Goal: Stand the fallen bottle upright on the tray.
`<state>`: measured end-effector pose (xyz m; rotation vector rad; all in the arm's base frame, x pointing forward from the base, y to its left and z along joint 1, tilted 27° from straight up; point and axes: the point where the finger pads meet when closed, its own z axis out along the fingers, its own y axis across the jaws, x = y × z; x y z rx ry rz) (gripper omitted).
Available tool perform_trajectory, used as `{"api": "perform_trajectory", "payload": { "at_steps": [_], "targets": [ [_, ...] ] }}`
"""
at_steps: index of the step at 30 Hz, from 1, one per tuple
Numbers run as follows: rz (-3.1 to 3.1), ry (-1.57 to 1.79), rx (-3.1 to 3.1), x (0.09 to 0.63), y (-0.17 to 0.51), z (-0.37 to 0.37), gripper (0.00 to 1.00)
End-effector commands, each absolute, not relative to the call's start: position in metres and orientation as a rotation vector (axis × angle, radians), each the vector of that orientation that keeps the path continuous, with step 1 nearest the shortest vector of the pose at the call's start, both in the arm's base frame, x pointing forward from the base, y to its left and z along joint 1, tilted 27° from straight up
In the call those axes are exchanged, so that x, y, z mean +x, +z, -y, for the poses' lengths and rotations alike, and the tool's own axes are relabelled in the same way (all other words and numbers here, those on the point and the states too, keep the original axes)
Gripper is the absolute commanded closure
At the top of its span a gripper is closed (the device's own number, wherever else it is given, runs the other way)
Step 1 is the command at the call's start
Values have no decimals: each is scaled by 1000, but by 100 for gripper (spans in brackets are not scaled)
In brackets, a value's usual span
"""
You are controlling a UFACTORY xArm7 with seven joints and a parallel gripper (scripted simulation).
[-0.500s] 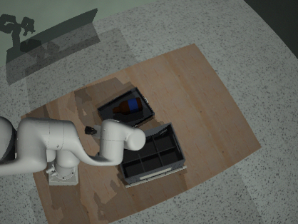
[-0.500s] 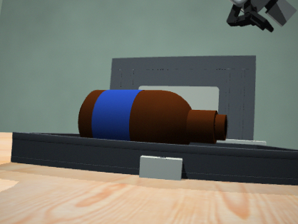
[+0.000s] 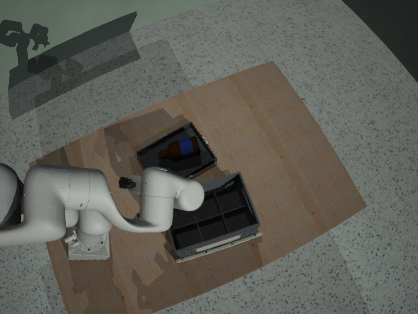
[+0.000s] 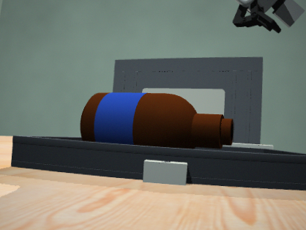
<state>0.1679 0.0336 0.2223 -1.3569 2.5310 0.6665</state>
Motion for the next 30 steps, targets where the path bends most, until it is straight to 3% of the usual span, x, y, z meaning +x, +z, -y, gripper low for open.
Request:
{"api": "perform_trajectory", "payload": {
  "at_steps": [1,30],
  "targets": [
    [-2530,663,-1357,168,223,-33,0],
    [-2885,150,-589,247,249,-60,0]
  ]
}}
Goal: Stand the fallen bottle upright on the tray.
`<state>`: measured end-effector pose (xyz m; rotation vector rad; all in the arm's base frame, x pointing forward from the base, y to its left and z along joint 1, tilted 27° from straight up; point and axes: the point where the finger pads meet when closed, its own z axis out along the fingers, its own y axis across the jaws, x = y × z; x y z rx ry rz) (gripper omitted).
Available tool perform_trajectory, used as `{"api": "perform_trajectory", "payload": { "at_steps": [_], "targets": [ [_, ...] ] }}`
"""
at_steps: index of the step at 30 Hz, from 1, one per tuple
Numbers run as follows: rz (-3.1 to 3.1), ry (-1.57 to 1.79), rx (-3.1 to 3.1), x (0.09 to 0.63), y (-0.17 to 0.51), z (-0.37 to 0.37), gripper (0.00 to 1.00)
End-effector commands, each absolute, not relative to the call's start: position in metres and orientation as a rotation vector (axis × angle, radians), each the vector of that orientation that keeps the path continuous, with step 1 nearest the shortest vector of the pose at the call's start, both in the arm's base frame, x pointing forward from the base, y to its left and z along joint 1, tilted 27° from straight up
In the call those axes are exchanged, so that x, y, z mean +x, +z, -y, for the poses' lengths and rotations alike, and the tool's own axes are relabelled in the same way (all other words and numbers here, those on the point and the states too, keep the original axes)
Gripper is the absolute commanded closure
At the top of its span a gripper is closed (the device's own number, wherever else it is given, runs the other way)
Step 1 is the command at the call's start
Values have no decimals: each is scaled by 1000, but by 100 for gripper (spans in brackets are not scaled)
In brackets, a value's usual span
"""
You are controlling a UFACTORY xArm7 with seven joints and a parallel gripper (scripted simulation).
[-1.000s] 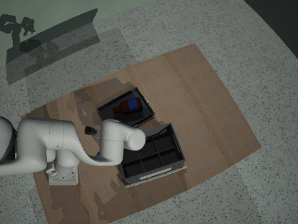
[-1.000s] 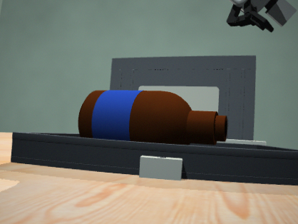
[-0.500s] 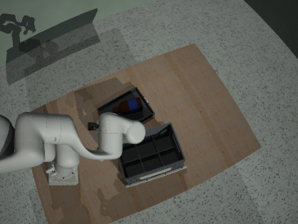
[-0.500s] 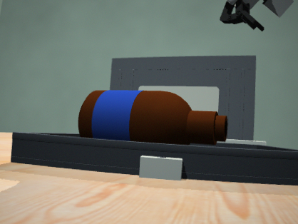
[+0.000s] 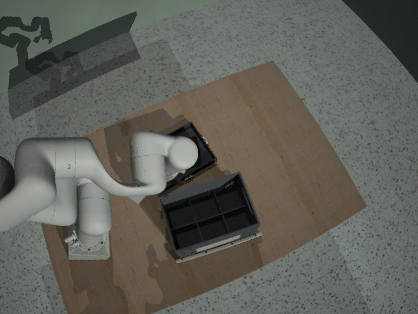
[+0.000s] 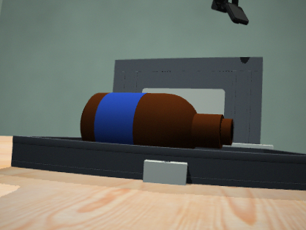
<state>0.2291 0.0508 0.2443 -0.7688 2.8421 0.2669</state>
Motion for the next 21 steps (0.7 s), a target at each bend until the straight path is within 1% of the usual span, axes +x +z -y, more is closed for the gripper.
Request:
{"api": "perform_trajectory", "payload": {
  "at_steps": [1,21],
  "targets": [
    [-2885,147,-584,248,249,-60,0],
    [-2798,-149,111,308,240,-119,0]
  ]
}}
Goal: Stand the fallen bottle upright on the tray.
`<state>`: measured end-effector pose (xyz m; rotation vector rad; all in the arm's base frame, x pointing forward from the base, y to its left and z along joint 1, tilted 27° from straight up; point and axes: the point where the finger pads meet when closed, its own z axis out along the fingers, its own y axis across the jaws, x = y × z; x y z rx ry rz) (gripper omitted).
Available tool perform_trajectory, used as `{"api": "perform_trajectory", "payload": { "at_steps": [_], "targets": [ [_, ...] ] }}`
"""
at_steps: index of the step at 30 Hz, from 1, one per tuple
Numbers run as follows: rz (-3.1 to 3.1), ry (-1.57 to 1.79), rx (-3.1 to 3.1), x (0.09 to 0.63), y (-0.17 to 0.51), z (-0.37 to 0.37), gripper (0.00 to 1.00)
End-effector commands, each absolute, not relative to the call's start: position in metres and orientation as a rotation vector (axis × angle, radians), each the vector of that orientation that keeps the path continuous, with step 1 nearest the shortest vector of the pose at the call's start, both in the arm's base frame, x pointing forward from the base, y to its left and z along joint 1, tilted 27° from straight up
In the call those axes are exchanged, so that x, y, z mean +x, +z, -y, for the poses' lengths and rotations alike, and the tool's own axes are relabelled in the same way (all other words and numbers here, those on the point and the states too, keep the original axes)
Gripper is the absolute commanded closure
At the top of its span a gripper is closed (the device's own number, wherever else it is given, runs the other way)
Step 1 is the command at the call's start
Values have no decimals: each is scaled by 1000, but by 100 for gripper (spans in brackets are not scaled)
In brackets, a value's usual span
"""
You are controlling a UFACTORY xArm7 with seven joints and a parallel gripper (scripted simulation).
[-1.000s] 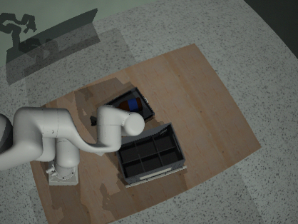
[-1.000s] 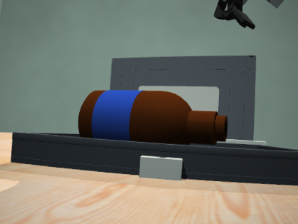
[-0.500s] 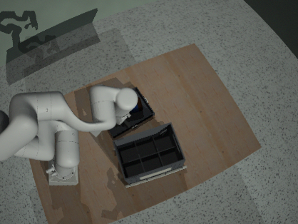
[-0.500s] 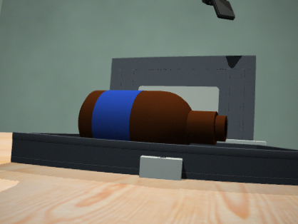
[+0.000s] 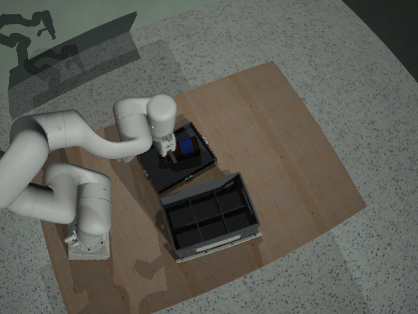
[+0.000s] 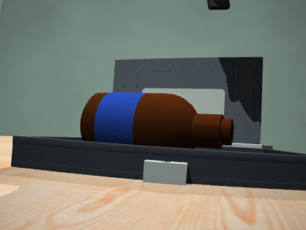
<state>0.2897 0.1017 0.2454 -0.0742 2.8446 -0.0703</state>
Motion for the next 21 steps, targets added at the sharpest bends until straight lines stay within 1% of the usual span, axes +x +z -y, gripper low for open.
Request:
{"api": "perform_trajectory", "payload": {
  "at_steps": [1,14,21],
  "targets": [
    [-2798,-149,111,308,240,-119,0],
    [-2660,-211,443,333,210,-159,0],
    [-2647,-213,470,335,206,-162,0]
  ]
}}
